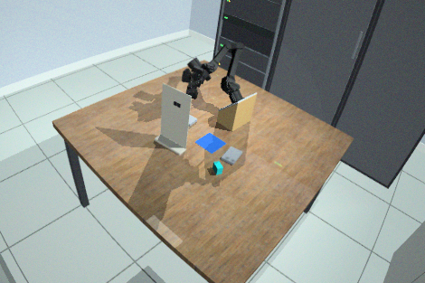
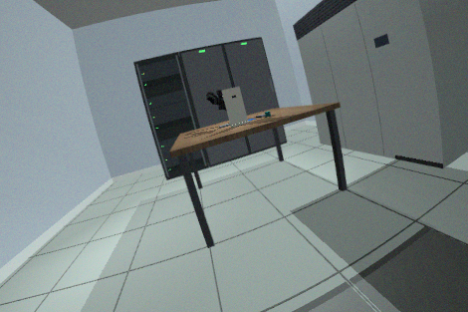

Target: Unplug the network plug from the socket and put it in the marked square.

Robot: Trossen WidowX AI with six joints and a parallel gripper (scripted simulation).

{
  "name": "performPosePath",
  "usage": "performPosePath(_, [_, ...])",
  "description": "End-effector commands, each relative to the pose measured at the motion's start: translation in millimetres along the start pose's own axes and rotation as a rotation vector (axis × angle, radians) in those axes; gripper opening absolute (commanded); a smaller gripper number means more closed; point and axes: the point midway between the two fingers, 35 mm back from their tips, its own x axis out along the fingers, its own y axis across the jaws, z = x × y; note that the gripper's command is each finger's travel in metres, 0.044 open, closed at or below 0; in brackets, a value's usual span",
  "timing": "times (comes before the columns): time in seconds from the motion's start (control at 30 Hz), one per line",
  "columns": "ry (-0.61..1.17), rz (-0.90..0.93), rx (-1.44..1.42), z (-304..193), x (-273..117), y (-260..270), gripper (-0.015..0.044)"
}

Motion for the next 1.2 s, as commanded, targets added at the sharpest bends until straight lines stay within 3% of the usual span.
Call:
performPosePath(0.0, [0.071, 0.015, 0.119, -25, -2, -8, 0.0156])
performPosePath(1.17, [0.073, 0.018, 0.126, -15, 58, -8, 0.0156])
